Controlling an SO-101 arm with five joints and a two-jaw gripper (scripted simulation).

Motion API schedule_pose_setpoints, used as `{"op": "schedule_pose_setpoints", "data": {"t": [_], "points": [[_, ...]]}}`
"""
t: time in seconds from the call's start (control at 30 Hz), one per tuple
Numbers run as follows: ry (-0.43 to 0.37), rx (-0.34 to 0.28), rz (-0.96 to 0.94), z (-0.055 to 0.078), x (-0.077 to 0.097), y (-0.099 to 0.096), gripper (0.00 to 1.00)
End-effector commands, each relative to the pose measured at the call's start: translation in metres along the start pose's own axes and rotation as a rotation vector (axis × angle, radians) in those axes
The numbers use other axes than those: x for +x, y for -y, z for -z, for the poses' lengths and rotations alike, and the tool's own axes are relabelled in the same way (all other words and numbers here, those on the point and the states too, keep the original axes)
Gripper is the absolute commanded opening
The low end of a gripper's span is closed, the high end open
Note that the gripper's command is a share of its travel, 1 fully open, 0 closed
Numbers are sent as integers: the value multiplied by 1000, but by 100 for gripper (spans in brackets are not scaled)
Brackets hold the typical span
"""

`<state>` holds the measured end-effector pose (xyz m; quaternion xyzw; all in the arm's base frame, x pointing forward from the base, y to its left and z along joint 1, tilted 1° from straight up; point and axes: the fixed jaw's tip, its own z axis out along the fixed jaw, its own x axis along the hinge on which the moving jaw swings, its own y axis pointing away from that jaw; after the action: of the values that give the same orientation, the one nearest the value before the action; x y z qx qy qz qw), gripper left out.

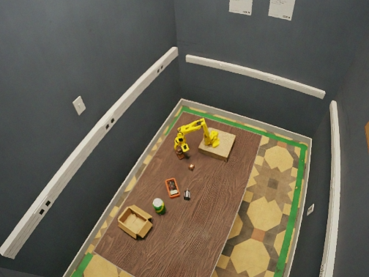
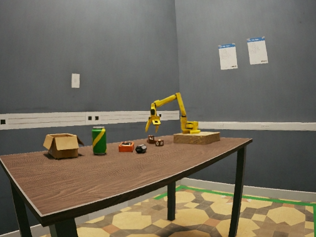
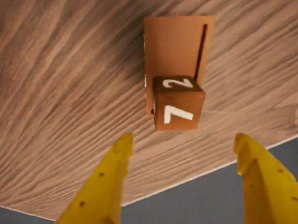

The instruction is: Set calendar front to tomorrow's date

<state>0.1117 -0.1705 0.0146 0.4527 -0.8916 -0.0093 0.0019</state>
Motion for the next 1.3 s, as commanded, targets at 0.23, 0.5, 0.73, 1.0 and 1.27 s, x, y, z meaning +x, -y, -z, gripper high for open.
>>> {"op": "schedule_pose_setpoints", "data": {"t": [0.23,0.5,0.73,1.0,1.27], "points": [[0,4,6,-1,2,2,35],[0,4,6,-2,2,2,35],[0,4,6,-8,2,2,35],[0,4,6,-17,2,3,35],[0,4,6,-30,2,2,35]]}}
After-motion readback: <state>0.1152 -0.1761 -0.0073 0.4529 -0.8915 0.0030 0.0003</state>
